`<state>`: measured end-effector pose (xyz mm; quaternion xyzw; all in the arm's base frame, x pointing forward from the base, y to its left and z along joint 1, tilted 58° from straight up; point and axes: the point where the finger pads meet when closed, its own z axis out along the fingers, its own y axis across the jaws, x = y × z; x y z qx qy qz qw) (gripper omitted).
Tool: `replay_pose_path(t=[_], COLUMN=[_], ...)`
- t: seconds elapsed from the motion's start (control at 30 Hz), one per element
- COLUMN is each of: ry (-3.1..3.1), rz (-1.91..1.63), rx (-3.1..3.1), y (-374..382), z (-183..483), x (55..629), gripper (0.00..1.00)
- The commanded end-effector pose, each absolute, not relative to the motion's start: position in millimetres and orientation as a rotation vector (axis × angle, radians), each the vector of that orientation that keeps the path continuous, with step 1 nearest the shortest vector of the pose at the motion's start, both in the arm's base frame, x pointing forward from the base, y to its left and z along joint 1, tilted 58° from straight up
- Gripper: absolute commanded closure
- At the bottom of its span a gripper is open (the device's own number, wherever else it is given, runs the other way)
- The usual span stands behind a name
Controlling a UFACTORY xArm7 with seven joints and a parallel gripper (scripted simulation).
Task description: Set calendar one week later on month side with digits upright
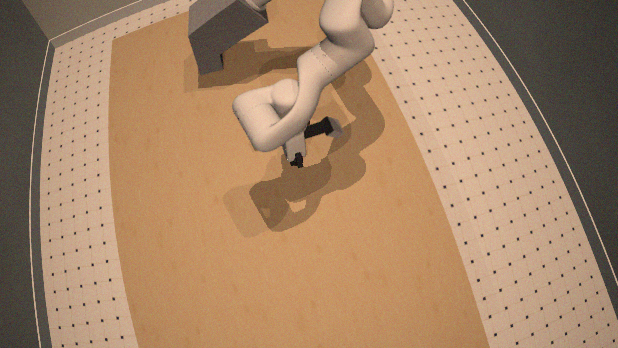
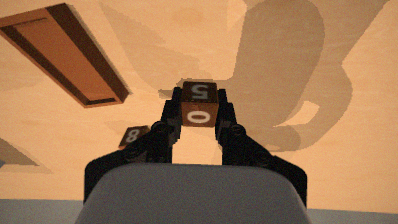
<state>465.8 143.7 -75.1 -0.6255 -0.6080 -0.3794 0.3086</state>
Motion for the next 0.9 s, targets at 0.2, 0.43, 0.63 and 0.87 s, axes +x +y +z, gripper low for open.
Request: replay_pose_path(t=[0.2,0.43,0.63,0.87], ry=[-1.608,-1.608,-1.608,-1.608], rz=[-1.005,-1.005,-1.005,-1.005], rx=[-1.658,-1.658,-1.658,-1.658], y=[95,63,61,61], z=[-46,-27,-25,-25], x=[461,458,457,457], gripper=[0.71,0.71,0.71,0.71])
